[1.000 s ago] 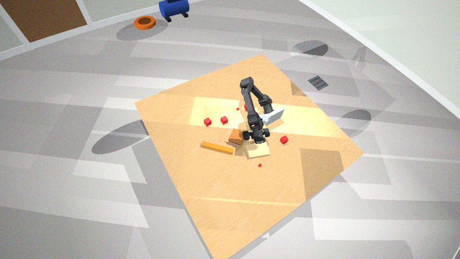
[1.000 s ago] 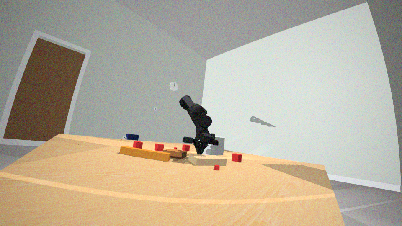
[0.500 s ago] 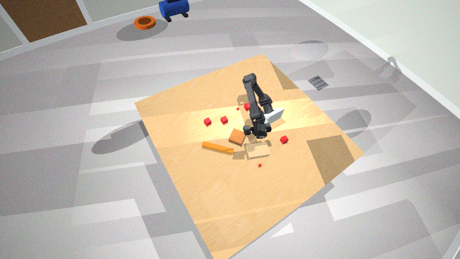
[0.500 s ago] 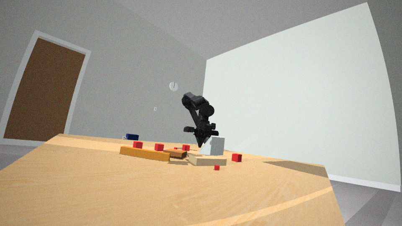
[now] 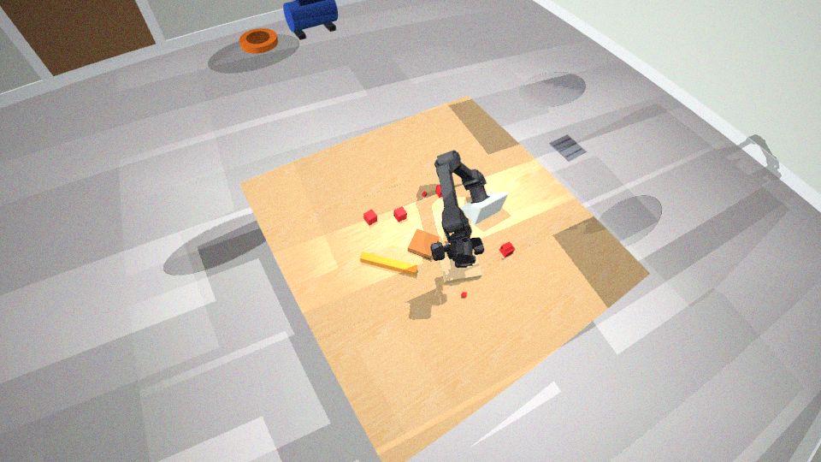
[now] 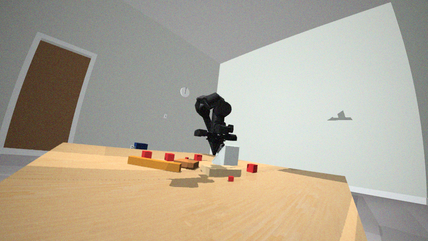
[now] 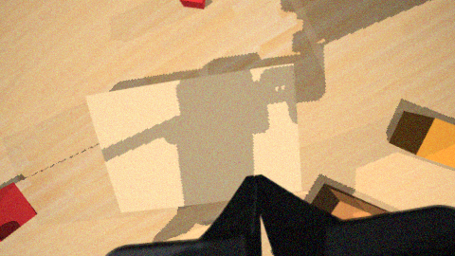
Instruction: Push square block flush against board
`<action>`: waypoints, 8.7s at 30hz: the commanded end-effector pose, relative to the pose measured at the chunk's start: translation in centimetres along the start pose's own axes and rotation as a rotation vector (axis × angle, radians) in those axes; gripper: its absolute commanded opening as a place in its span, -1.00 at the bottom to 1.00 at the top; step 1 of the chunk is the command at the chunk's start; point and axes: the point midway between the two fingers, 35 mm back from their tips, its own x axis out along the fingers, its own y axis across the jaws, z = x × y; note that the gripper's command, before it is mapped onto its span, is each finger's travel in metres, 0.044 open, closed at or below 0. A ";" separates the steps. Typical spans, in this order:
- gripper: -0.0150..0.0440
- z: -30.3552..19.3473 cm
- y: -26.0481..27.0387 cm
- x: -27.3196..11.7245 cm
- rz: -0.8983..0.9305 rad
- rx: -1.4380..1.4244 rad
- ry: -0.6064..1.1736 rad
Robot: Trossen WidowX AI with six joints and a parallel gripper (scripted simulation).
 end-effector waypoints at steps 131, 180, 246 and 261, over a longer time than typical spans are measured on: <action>-0.49 1.2 -2.1 6.9 0.001 0.001 0.016; -0.49 -2.3 -1.4 6.9 0.002 0.000 0.017; -0.49 -2.4 5.6 0.5 0.016 0.103 0.013; -0.49 -11.1 13.6 1.5 0.005 0.409 0.021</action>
